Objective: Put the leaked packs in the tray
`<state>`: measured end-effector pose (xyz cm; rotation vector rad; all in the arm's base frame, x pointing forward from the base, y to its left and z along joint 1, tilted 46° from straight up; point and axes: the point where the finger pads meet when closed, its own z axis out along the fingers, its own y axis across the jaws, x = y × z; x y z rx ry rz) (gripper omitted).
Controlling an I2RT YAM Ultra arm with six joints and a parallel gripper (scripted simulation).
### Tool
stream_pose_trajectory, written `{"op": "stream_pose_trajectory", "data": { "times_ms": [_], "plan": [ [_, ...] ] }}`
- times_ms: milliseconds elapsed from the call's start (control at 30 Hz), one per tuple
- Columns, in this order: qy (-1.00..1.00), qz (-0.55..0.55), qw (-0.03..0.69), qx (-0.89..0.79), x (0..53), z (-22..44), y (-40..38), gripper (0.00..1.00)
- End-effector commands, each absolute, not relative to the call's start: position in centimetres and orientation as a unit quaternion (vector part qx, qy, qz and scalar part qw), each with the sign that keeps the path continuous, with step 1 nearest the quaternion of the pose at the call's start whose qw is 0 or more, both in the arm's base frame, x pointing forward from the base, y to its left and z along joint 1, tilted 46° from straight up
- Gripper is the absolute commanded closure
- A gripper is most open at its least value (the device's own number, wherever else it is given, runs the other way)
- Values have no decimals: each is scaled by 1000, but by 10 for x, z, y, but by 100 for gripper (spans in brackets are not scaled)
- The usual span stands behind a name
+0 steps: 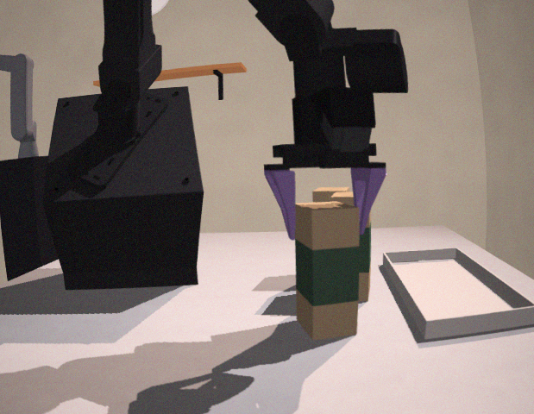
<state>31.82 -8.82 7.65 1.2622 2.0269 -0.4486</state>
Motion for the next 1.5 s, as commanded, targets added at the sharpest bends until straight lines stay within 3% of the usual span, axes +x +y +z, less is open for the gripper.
{"op": "stream_pose_trajectory", "data": {
  "times_ms": [0,700,733,1467],
  "plan": [
    [783,-175,347,486,319,72,-89,21],
    [783,-175,347,486,319,72,-89,21],
    [783,-175,347,486,319,72,-89,74],
    [784,-177,346,484,317,72,-89,74]
  ]
}}
